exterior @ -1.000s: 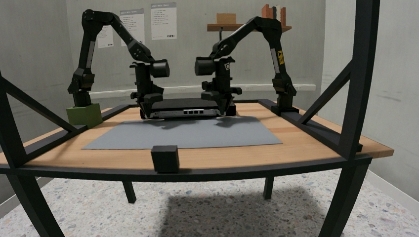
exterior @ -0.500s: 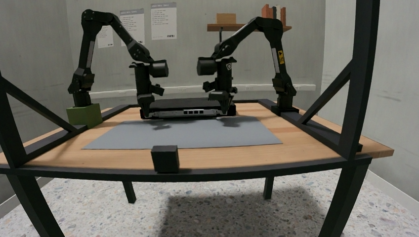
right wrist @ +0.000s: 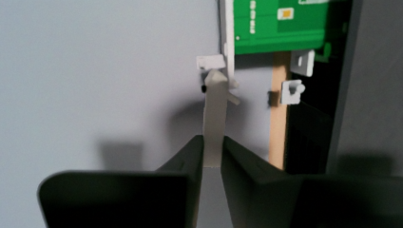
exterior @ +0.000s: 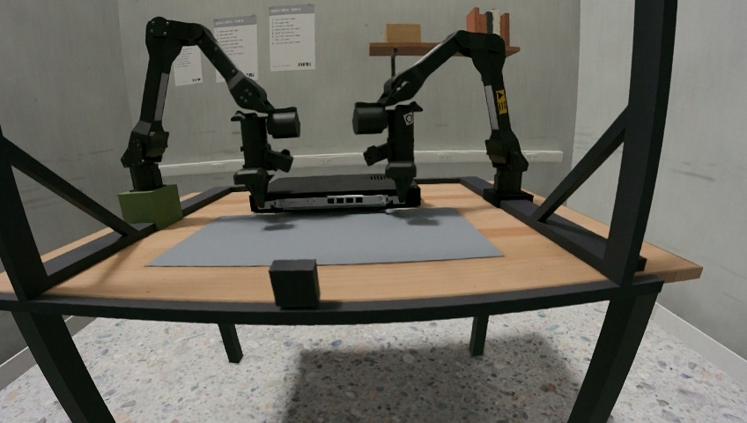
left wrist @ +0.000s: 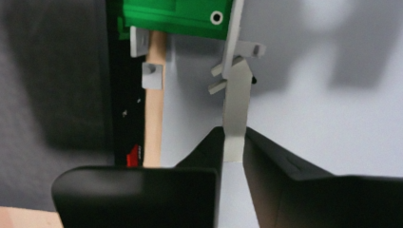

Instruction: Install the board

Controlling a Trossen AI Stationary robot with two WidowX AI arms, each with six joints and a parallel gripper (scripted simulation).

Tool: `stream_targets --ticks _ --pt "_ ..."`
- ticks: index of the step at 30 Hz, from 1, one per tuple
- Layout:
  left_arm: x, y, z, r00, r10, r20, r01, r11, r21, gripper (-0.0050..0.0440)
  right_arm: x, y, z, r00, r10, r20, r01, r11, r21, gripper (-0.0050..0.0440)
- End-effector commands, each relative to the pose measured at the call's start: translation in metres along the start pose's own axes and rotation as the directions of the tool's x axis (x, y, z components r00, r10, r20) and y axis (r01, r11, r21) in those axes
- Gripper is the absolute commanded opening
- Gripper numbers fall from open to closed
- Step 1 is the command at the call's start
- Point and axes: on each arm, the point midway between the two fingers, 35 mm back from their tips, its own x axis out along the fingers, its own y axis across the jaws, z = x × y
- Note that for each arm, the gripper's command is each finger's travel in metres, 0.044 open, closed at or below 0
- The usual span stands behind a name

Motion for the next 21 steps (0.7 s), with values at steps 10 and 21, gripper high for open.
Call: stream_targets --ticks 10,21 --pt "-0.0056 0.0024 0.0016 1.000 -0.005 0.018 0.004 0.998 0.064 0.0009 -0.0066 -0.0018 0.0007 1.000 0.014 0.019 -0.012 0.996 -0.083 0.0008" --pt "-0.0071 0.0076 0.0048 1.000 -0.005 0.023 0.004 0.998 0.063 0.0009 -0.0089 -0.0072 0.0018 1.000 0.016 0.027 -0.014 0.997 -0.081 0.0008"
